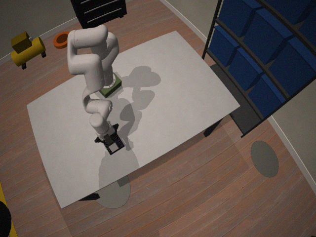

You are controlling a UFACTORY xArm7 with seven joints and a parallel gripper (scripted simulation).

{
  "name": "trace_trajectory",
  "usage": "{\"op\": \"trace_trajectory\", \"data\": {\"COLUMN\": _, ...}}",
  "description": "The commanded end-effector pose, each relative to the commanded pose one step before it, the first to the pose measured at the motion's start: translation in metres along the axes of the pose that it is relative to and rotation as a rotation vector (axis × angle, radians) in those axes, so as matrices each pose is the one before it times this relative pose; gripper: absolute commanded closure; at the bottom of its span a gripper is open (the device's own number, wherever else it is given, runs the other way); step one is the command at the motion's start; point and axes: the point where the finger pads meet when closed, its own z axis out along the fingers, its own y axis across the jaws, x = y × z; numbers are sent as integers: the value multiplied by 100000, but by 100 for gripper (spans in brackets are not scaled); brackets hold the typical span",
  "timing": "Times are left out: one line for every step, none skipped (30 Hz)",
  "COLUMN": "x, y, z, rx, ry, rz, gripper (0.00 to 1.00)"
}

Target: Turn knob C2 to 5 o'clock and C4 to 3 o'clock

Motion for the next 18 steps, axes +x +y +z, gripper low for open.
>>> {"op": "trace_trajectory", "data": {"x": 100, "y": 71, "z": -66, "rx": -132, "ry": 241, "rz": 24, "gripper": 0}}
{"op": "trace_trajectory", "data": {"x": 0, "y": 0, "z": 0, "rx": 0, "ry": 0, "rz": 0, "gripper": 0}}
{"op": "trace_trajectory", "data": {"x": 0, "y": 0, "z": 0, "rx": 0, "ry": 0, "rz": 0, "gripper": 0}}
{"op": "trace_trajectory", "data": {"x": 0, "y": 0, "z": 0, "rx": 0, "ry": 0, "rz": 0, "gripper": 0}}
{"op": "trace_trajectory", "data": {"x": 0, "y": 0, "z": 0, "rx": 0, "ry": 0, "rz": 0, "gripper": 0}}
{"op": "trace_trajectory", "data": {"x": 0, "y": 0, "z": 0, "rx": 0, "ry": 0, "rz": 0, "gripper": 0}}
{"op": "trace_trajectory", "data": {"x": 0, "y": 0, "z": 0, "rx": 0, "ry": 0, "rz": 0, "gripper": 0}}
{"op": "trace_trajectory", "data": {"x": -1, "y": 0, "z": 0, "rx": 0, "ry": -2, "rz": 1, "gripper": 0}}
{"op": "trace_trajectory", "data": {"x": -4, "y": 0, "z": 0, "rx": 0, "ry": -7, "rz": 5, "gripper": 0}}
{"op": "trace_trajectory", "data": {"x": -9, "y": -1, "z": 0, "rx": 1, "ry": -15, "rz": 10, "gripper": 0}}
{"op": "trace_trajectory", "data": {"x": 0, "y": 0, "z": 0, "rx": 0, "ry": 0, "rz": 0, "gripper": 0}}
{"op": "trace_trajectory", "data": {"x": 0, "y": 0, "z": 0, "rx": 0, "ry": 0, "rz": 0, "gripper": 0}}
{"op": "trace_trajectory", "data": {"x": -15, "y": -1, "z": 0, "rx": 1, "ry": -26, "rz": 16, "gripper": 0}}
{"op": "trace_trajectory", "data": {"x": -22, "y": -2, "z": 1, "rx": 1, "ry": -38, "rz": 24, "gripper": 0}}
{"op": "trace_trajectory", "data": {"x": -30, "y": -2, "z": 1, "rx": 2, "ry": -52, "rz": 33, "gripper": 0}}
{"op": "trace_trajectory", "data": {"x": -38, "y": -3, "z": 1, "rx": 2, "ry": -68, "rz": 42, "gripper": 0}}
{"op": "trace_trajectory", "data": {"x": -48, "y": -4, "z": 1, "rx": 2, "ry": -84, "rz": 52, "gripper": 0}}
{"op": "trace_trajectory", "data": {"x": -57, "y": -4, "z": 2, "rx": 2, "ry": -100, "rz": 63, "gripper": 0}}
